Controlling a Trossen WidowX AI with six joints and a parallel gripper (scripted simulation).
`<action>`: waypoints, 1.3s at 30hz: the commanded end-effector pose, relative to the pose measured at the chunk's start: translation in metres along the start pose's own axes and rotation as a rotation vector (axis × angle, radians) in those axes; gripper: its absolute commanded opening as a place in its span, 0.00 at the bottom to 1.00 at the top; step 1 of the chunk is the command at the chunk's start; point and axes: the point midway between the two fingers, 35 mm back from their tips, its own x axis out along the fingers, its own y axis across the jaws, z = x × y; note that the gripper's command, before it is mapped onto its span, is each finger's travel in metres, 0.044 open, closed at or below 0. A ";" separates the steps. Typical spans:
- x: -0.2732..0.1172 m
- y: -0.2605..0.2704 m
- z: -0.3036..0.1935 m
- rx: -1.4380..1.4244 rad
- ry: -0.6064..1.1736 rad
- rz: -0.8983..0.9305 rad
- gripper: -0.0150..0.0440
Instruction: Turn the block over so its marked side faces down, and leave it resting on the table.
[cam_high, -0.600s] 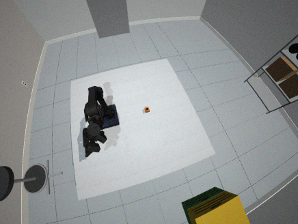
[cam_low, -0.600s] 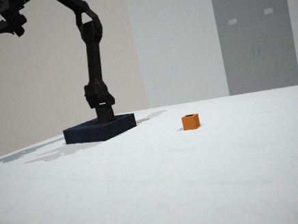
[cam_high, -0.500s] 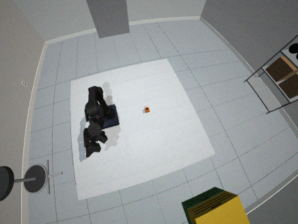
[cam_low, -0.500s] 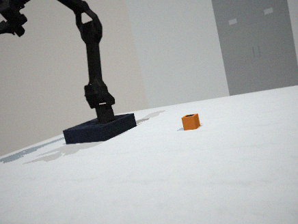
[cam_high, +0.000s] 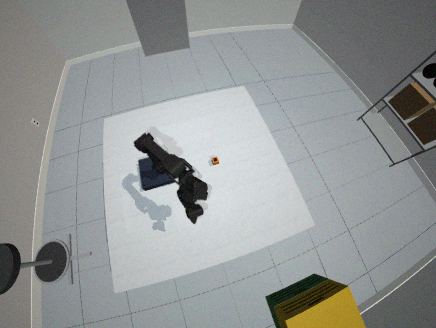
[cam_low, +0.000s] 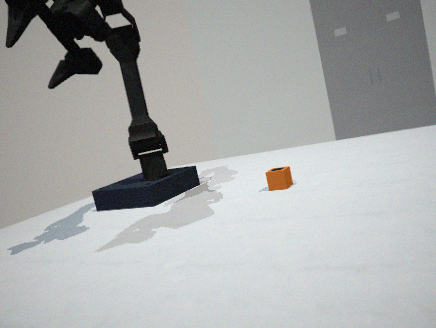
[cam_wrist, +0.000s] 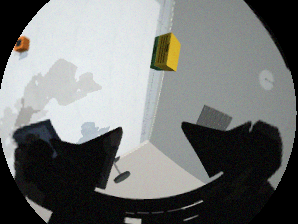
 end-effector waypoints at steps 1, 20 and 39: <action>-0.002 0.023 0.057 0.033 -0.121 0.060 1.00; -0.085 0.237 0.259 0.136 -0.351 0.591 1.00; -0.096 0.340 0.284 0.148 -0.251 0.758 1.00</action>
